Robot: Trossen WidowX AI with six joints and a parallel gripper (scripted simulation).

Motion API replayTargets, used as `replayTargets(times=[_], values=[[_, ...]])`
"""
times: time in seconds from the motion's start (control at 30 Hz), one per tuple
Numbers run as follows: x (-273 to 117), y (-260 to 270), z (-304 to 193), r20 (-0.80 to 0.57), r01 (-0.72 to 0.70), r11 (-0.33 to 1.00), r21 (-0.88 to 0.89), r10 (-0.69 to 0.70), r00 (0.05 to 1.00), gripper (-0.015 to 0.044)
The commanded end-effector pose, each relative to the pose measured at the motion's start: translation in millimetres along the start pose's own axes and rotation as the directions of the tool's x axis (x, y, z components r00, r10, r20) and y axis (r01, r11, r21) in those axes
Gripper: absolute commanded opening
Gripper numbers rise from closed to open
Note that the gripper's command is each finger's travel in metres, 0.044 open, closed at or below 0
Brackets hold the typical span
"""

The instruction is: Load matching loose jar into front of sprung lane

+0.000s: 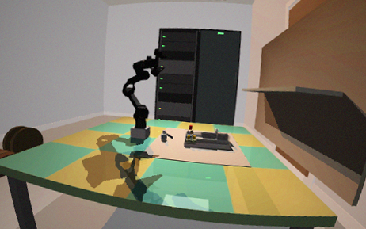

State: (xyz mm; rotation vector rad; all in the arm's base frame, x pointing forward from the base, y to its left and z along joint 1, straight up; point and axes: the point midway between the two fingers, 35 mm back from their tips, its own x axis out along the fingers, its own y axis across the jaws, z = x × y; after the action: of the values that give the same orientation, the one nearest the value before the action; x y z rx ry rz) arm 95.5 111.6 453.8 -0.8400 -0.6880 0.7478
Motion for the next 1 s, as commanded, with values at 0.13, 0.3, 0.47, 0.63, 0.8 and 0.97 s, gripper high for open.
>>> replayTargets(times=[0.13, 0.3, 0.47, 0.63, 0.8, 0.97], values=[[0, -33, -27, 0.016, 0.109, 0.971, 0.211, -0.115, 0.993, 0.0440], [1, -65, -86, -0.079, 0.264, 0.838, 0.477, -0.259, 0.963, 0.0440], [0, -70, -158, -0.271, 0.410, 0.641, 0.649, -0.309, 0.912, 0.0440], [-2, -55, -212, -0.441, 0.514, 0.489, 0.704, -0.266, 0.857, 0.0440], [-5, -22, -264, -0.610, 0.617, 0.342, 0.709, -0.141, 0.780, 0.0440], [-14, 28, -306, -0.743, 0.713, 0.242, 0.658, 0.057, 0.667, 0.0440]])
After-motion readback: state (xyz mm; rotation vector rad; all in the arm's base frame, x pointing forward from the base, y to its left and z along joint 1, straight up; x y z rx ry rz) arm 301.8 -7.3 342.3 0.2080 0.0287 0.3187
